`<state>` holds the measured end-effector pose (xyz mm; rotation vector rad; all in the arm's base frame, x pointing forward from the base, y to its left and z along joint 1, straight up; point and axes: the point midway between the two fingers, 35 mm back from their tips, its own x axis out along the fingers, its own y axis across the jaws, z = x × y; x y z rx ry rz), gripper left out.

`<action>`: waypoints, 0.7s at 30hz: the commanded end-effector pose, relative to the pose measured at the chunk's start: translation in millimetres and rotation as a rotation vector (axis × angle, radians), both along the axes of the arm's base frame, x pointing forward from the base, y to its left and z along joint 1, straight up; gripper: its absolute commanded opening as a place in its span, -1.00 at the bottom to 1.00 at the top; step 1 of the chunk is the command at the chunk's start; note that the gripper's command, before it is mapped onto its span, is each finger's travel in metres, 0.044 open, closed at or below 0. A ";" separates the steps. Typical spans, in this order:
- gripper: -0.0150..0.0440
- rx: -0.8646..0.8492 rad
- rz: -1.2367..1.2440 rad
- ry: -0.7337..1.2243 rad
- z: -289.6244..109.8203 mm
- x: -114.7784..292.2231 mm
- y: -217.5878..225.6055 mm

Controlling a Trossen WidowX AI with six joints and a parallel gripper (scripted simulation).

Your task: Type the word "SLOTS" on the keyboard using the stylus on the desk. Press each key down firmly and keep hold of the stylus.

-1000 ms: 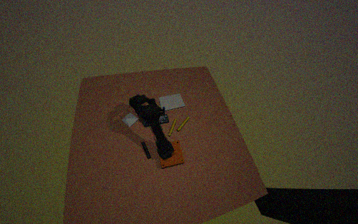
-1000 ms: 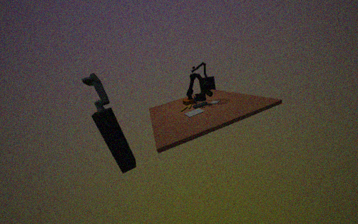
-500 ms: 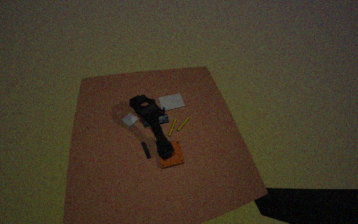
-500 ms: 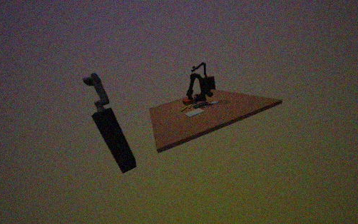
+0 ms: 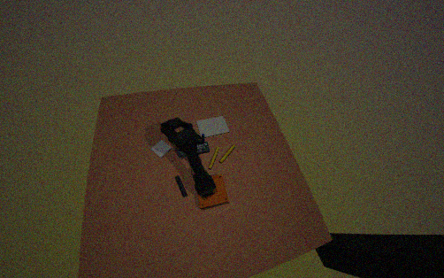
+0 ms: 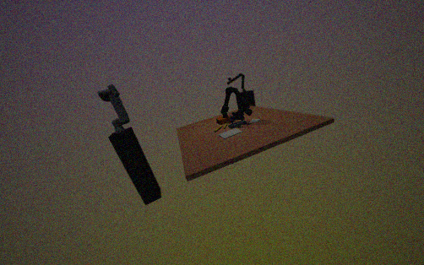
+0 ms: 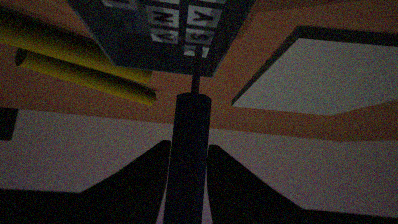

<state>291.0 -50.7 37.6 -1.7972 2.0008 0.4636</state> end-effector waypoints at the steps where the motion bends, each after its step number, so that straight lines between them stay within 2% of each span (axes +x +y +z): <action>1: -0.22 0.003 -0.003 -0.001 -2.5 -0.4 0.2; 21: -0.22 0.003 -0.003 -0.001 -7.9 -0.3 0.3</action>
